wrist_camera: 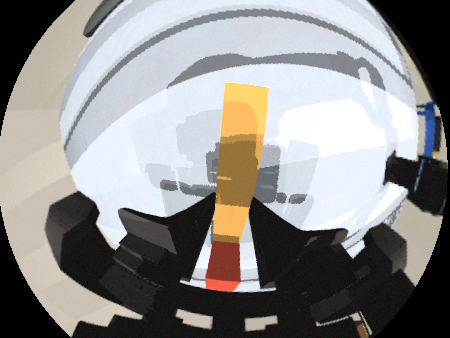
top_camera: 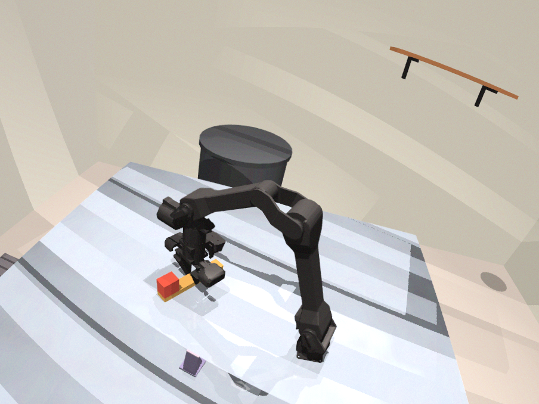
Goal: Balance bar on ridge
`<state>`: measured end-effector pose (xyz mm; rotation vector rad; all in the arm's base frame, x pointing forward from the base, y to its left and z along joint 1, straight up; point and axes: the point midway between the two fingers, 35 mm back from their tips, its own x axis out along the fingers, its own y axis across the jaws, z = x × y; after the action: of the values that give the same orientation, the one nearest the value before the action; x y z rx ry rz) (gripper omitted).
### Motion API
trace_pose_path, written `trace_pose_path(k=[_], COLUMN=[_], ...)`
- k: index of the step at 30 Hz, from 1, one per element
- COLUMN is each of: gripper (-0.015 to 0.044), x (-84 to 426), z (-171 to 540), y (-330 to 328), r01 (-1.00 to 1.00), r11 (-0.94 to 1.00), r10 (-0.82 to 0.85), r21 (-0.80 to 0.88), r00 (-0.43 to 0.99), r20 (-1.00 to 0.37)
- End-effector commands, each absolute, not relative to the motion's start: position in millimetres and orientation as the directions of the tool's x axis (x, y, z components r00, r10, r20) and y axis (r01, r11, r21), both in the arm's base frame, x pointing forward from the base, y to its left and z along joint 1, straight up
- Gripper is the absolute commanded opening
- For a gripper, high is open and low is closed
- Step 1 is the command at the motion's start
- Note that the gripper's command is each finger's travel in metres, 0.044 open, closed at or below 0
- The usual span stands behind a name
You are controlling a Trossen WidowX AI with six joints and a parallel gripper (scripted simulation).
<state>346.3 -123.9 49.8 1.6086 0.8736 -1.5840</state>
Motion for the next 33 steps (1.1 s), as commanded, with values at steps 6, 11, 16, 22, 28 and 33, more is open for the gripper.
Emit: trace_pose_path(k=[6,11,16,22,28,33], gripper=[0.0000,0.0000,0.0000,0.0000,0.0000,0.0000], x=[348.8,349.7,350.1,349.8,348.7,347.1], z=[68.6,81.5,94.4,110.0,125.6,138.7], y=[-124.7,-125.0,-125.1,-124.9,-124.4,-123.7], r01=[0.851,0.851,0.850,0.850,0.850,0.849], r11=[-0.524,-0.525,-0.525,-0.526,-0.527,-0.527], r10=[-0.012,-0.012,-0.011,-0.011,-0.010,-0.010], r21=[0.027,0.027,0.027,0.028,0.028,0.028], r00=[0.024,0.025,0.025,0.026,0.026,0.026], r20=[-1.000,-1.000,-1.000,-1.000,-1.000,-1.000])
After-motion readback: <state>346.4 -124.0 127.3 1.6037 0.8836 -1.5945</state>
